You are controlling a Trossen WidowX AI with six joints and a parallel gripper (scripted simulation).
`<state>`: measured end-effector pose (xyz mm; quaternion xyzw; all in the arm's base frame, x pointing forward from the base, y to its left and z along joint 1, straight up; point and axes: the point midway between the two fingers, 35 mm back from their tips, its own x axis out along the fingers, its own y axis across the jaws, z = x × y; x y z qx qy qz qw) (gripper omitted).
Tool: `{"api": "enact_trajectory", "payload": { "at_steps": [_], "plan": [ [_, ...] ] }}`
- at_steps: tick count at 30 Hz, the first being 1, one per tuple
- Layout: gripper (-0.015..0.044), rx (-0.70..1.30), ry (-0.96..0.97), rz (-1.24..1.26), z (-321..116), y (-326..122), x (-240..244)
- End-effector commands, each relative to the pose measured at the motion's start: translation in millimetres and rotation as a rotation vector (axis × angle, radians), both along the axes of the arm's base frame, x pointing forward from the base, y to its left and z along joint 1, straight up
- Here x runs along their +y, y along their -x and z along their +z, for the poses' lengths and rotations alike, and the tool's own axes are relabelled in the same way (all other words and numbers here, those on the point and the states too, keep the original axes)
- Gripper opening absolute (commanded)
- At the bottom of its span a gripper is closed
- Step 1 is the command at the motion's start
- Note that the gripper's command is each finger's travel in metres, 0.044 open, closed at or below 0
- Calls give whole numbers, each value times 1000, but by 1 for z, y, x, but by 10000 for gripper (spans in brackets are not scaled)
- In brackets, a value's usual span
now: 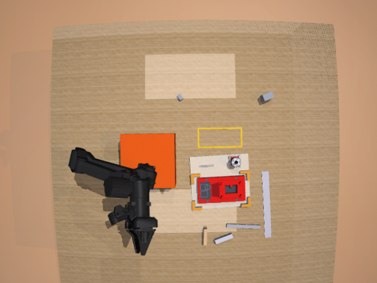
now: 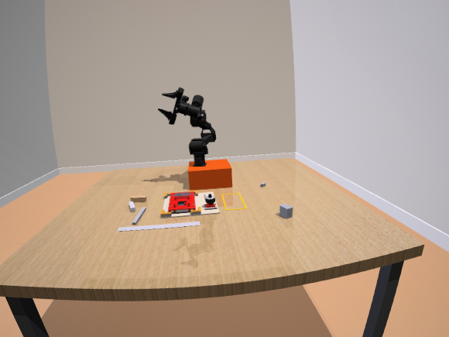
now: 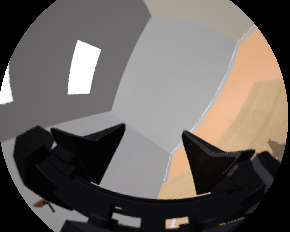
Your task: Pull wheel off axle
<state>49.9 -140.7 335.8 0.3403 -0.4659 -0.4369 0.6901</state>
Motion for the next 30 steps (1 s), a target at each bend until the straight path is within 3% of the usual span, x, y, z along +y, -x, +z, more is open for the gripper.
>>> {"api": "enact_trajectory", "payload": {
  "at_steps": [1, 4, 17, 30],
  "plan": [
    [374, 4, 1, 4, 1, -1, 0],
    [300, 57, 11, 58, 8, -21, 2],
    [300, 339, -16, 401, 15, -141, 25],
    [300, 618, -208, 735, -31, -248, 70]
  ]
}}
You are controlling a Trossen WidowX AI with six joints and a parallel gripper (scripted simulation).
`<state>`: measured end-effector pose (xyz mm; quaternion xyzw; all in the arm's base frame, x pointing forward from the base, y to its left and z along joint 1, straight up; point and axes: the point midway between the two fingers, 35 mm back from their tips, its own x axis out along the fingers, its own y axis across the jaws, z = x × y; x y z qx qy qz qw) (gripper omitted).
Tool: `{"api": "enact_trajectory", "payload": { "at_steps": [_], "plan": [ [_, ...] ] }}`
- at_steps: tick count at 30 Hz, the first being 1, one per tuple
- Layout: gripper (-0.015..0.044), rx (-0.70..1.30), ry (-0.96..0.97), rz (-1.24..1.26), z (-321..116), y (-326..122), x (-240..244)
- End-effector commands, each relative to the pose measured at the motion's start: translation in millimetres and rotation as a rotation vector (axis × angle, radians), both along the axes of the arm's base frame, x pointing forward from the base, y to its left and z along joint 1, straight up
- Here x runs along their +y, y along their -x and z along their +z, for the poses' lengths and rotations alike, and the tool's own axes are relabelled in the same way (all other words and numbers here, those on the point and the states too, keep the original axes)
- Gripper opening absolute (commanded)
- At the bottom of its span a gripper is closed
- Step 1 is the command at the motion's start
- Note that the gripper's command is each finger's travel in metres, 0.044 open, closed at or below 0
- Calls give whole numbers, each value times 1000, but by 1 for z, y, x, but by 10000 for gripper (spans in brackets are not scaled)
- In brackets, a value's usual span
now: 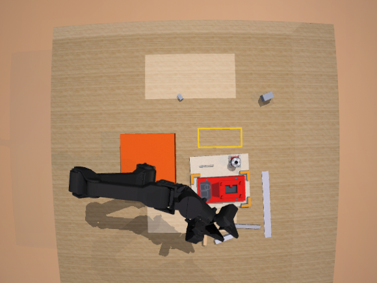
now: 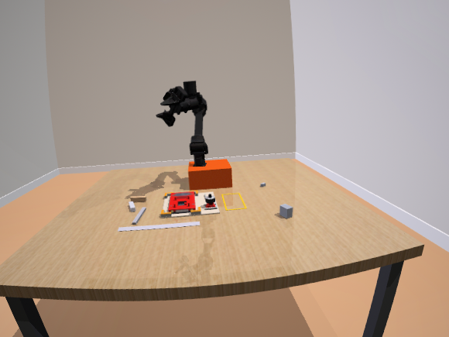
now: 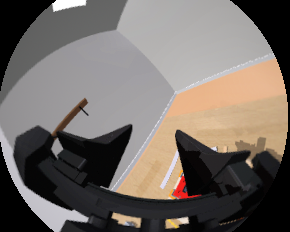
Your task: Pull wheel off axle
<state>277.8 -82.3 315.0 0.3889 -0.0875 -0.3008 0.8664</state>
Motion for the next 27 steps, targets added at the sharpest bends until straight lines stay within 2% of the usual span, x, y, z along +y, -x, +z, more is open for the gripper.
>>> {"api": "enact_trajectory", "payload": {
  "at_steps": [1, 13, 27],
  "plan": [
    [300, 88, -69, 78, -16, -26, 16],
    [300, 444, -320, 218, -98, -85, 69],
    [300, 888, -639, 193, -201, -97, 132]
  ]
}}
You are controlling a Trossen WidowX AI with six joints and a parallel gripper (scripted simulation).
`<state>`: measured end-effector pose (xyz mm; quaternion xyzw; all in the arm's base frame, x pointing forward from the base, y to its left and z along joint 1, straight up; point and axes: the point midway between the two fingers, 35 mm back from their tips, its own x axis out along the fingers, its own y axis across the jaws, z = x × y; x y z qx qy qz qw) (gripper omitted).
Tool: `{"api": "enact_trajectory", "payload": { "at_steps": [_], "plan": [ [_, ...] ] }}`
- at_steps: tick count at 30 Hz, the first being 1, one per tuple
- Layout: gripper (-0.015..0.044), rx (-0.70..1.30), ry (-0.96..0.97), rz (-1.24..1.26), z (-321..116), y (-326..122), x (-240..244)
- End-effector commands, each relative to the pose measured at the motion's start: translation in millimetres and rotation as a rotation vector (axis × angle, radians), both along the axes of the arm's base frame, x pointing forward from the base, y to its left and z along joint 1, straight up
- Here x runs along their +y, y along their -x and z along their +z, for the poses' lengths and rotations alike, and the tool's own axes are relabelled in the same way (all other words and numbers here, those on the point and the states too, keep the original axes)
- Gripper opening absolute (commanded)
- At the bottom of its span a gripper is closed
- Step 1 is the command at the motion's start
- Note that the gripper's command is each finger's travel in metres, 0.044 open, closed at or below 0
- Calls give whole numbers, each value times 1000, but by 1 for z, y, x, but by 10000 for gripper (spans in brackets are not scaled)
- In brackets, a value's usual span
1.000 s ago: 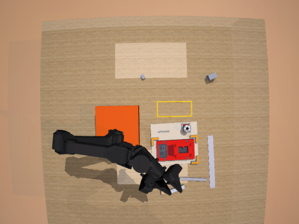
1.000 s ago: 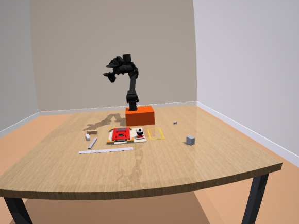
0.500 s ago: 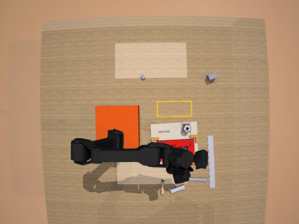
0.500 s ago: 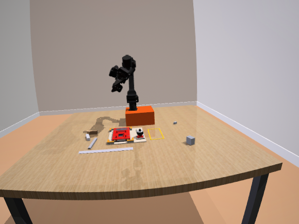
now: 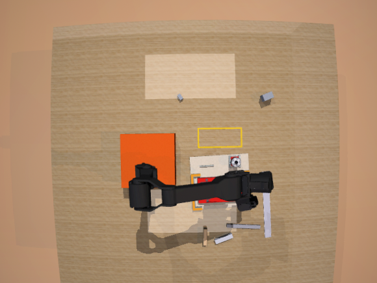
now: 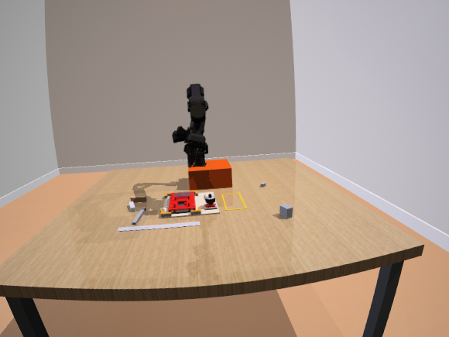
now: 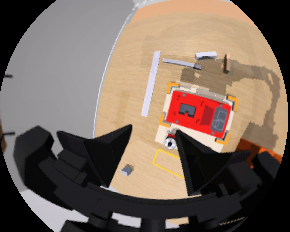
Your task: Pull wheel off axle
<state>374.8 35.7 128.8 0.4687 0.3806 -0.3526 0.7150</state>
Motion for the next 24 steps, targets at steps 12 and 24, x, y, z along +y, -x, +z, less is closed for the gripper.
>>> {"api": "enact_trajectory", "payload": {
  "at_steps": [12, 24],
  "plan": [
    [300, 445, -184, -112, -74, 18, 58],
    [300, 445, -184, -112, -93, 20, 60]
  ]
}}
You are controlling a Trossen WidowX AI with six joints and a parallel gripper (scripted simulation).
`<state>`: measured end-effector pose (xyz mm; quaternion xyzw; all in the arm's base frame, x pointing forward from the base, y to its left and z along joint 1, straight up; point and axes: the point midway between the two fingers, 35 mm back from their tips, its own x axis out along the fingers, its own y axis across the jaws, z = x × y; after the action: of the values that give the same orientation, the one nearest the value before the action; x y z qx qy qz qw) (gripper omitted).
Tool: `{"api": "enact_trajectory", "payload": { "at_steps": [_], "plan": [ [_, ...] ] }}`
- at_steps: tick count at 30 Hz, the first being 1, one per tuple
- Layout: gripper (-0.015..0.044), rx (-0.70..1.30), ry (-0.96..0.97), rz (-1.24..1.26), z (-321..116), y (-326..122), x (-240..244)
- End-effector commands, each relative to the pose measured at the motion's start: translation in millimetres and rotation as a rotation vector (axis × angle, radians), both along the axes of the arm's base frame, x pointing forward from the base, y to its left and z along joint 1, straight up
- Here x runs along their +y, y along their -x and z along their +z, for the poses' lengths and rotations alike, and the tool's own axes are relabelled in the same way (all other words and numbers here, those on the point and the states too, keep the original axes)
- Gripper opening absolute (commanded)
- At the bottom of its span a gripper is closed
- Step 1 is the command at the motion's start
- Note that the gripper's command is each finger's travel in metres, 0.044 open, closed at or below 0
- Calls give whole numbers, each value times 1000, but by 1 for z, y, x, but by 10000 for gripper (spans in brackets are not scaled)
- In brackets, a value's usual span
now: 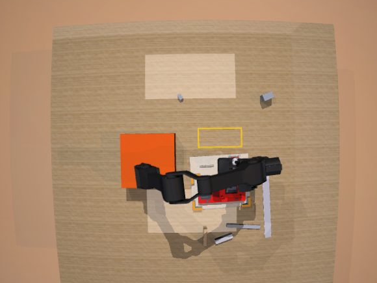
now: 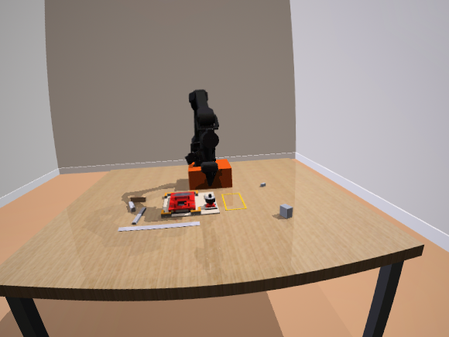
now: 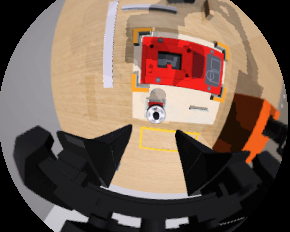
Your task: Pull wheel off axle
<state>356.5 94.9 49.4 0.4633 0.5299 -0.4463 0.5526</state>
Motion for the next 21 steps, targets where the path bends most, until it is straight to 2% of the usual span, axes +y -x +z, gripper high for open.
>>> {"api": "enact_trajectory", "payload": {
  "at_steps": [1, 7, 11, 13, 21],
  "plan": [
    [300, 12, -3, -6, -20, 1, 0],
    [300, 13, -3, -6, -65, 1, -1],
    [300, 13, -3, -6, -70, 1, -2],
    [247, 22, 6, -5, -68, 2, -3],
    [194, 22, 6, -5, -68, 2, -3]
  ]
}}
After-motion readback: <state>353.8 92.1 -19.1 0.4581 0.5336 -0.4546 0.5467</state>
